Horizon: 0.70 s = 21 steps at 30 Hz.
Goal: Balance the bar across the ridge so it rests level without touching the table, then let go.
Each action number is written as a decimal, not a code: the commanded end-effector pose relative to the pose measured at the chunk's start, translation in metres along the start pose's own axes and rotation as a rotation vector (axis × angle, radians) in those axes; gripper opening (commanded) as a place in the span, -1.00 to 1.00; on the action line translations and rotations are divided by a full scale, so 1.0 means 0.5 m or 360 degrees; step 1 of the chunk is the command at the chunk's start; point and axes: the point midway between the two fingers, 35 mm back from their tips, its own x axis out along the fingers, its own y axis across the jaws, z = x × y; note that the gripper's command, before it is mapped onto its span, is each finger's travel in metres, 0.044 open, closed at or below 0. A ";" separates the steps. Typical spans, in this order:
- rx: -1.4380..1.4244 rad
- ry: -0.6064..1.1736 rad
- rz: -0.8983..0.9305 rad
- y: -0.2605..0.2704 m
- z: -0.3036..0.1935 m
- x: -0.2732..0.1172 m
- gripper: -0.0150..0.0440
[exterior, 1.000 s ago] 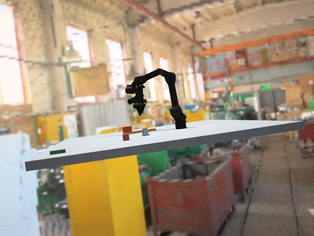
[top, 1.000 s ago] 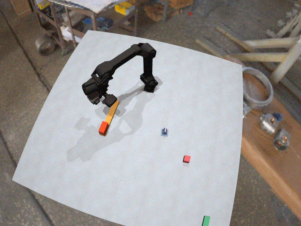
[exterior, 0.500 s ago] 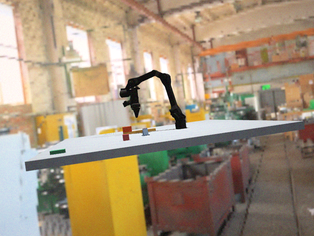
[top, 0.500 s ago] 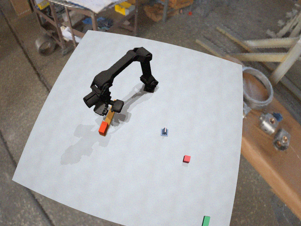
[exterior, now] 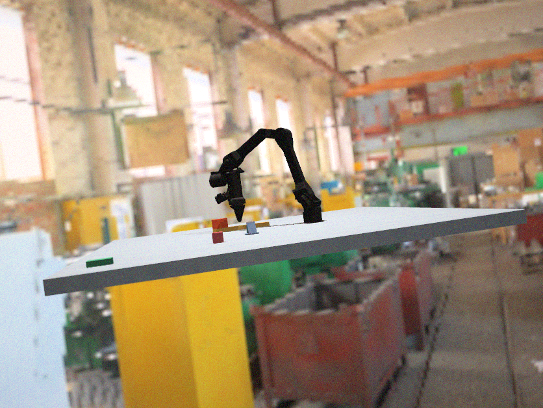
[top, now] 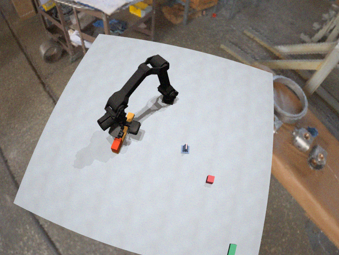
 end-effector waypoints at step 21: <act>-0.0010 -0.0006 0.0003 0.001 0.001 0.055 0.58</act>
